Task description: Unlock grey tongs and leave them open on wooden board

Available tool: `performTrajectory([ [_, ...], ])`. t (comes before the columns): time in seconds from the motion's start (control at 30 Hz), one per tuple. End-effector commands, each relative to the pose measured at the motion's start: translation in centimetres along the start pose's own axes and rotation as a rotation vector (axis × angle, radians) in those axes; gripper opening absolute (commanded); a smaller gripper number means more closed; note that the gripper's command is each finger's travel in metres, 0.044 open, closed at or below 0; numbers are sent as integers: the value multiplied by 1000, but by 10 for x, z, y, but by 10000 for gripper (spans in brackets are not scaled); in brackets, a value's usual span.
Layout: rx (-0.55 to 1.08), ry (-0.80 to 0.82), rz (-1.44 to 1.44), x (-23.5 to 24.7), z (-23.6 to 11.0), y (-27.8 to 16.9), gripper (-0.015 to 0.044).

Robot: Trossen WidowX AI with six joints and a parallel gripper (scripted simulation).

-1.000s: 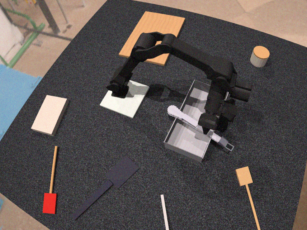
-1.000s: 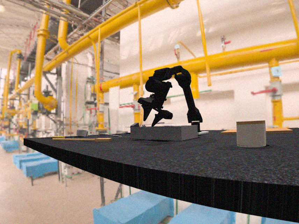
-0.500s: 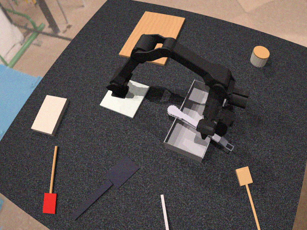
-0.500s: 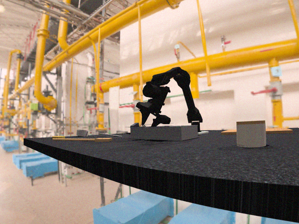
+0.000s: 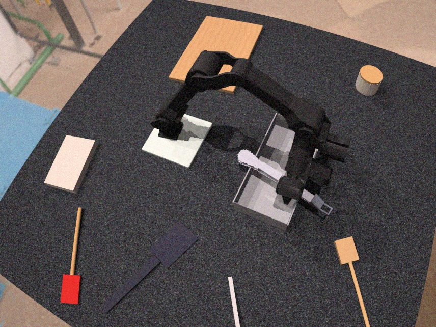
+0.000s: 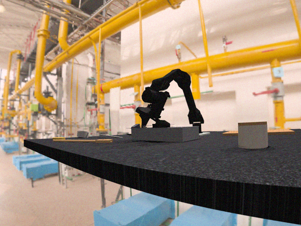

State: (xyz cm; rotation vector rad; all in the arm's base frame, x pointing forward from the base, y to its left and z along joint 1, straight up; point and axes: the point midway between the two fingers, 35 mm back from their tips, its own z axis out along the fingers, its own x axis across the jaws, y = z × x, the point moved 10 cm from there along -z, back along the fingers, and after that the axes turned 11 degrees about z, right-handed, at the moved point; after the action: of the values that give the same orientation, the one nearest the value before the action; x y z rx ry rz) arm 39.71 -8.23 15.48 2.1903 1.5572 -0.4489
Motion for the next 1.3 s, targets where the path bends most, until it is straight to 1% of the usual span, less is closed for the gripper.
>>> performTrajectory([
  [0.0,0,0,0,0,0,0,208],
  [0.07,0,0,0,0,0,0,155],
  [0.6,0,0,0,0,0,0,48],
  [0.77,0,0,0,0,0,0,-83],
  [0.83,0,0,0,-3,-6,2,-135],
  [0.87,1,0,-1,-6,-12,3,-150],
  [1.07,5,0,-8,-37,-65,9,-150],
  [1.27,5,0,-8,-38,-67,9,-150],
])
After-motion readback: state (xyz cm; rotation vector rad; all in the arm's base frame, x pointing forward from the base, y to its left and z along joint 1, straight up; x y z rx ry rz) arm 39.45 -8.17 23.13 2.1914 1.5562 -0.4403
